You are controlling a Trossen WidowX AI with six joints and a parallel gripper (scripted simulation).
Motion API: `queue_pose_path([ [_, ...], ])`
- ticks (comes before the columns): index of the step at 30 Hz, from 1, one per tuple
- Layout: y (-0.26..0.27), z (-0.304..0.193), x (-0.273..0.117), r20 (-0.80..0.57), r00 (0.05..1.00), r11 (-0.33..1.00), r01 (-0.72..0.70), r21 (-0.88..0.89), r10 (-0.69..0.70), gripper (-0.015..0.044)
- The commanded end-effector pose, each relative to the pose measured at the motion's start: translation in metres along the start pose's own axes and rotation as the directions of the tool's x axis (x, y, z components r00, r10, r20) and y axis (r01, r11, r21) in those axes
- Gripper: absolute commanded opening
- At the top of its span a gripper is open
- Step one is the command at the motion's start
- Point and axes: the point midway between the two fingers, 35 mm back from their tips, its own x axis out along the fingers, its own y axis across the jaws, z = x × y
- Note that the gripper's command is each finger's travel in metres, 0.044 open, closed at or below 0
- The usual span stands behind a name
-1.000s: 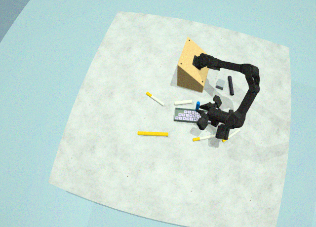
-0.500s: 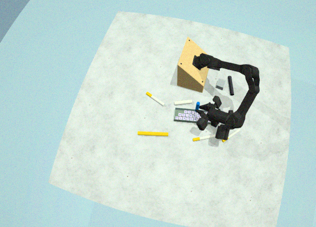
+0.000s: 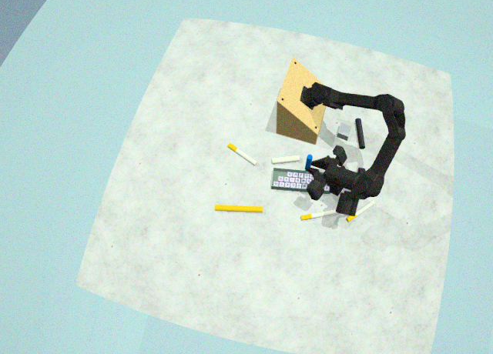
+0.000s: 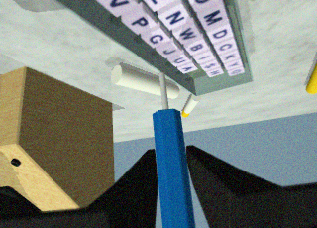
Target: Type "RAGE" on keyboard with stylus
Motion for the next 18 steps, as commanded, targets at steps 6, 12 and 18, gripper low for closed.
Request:
queue_pose_path([
  [6, 0.0, -0.005, -0.003, 0.002, 1.0, 1.0, 0.002, 0.0, -0.002, 0.0084],
  [12, 0.003, -0.002, -0.009, 0.003, 1.0, 1.0, 0.003, -0.001, -0.003, 0.0],
  [18, 0.02, 0.011, -0.037, 0.004, 1.0, 1.0, 0.006, -0.004, -0.006, 0.0],
])
